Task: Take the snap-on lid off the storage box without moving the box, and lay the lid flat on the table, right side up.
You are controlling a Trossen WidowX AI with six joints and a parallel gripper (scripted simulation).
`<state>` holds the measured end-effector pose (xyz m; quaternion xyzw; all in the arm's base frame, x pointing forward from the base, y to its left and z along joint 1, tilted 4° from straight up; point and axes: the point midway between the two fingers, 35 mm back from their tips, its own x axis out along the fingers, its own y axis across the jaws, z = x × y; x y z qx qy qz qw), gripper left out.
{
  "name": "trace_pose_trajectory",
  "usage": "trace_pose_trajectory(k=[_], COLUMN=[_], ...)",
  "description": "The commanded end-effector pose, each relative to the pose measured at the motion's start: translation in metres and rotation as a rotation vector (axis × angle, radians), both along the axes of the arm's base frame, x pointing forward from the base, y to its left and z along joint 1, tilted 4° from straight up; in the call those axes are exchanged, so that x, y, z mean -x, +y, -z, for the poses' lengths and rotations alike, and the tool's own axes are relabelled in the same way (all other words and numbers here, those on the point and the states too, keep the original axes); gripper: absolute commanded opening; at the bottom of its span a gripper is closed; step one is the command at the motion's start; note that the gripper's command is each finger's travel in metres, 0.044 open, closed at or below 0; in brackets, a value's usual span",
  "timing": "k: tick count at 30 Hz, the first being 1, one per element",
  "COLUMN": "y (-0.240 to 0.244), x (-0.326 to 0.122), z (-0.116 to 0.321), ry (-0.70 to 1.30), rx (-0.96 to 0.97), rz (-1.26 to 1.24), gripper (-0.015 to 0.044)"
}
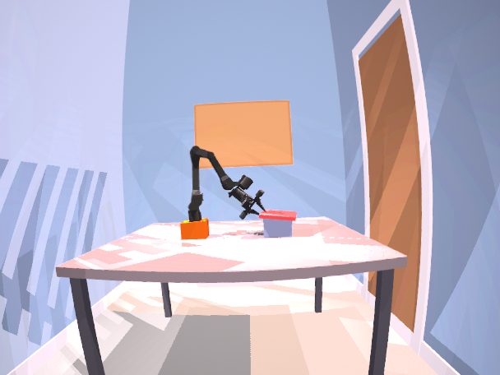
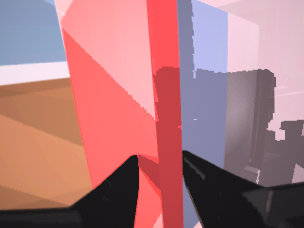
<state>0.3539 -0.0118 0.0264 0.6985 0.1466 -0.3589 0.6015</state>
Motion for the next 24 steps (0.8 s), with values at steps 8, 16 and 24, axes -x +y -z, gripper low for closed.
trace_pose_trajectory(k=[8, 16, 24], y=[-0.0005, -0.0007, -0.0009], x=[-0.001, -0.0016, -0.0022], z=[0.0011, 0.0011, 0.0012], ry=[0.003, 0.003, 0.003], rx=[0.0, 0.0, 0.0], rz=[-0.001, -0.001, -0.001], gripper=[0.0, 0.0, 0.0])
